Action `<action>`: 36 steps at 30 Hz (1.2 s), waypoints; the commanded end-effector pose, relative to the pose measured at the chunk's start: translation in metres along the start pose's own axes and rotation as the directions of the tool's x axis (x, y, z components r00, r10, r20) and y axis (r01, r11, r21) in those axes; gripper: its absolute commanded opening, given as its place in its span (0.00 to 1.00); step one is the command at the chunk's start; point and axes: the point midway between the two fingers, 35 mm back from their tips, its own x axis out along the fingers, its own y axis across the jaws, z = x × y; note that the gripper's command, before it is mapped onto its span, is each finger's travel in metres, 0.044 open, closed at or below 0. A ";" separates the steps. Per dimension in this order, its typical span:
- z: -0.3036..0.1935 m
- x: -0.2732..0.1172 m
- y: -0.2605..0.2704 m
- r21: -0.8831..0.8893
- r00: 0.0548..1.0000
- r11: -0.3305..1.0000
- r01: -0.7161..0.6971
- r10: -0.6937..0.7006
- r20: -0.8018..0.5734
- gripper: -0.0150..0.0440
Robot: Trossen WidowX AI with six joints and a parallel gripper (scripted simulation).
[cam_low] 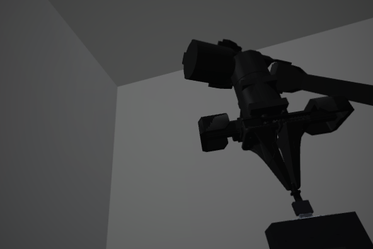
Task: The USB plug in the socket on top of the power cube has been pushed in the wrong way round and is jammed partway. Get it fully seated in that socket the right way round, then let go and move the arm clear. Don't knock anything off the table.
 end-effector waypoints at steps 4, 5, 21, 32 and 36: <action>0.000 0.000 0.000 0.001 1.000 1.000 0.000 0.000 0.000 0.25; 0.000 0.000 0.000 0.001 1.000 1.000 0.000 0.000 0.000 0.25; 0.000 -0.007 0.000 0.000 1.000 1.000 0.000 0.000 0.000 0.25; 0.000 -0.014 0.000 0.000 1.000 1.000 0.000 0.000 -0.001 0.25; 0.000 -0.017 0.000 0.000 1.000 1.000 0.000 0.000 -0.001 0.25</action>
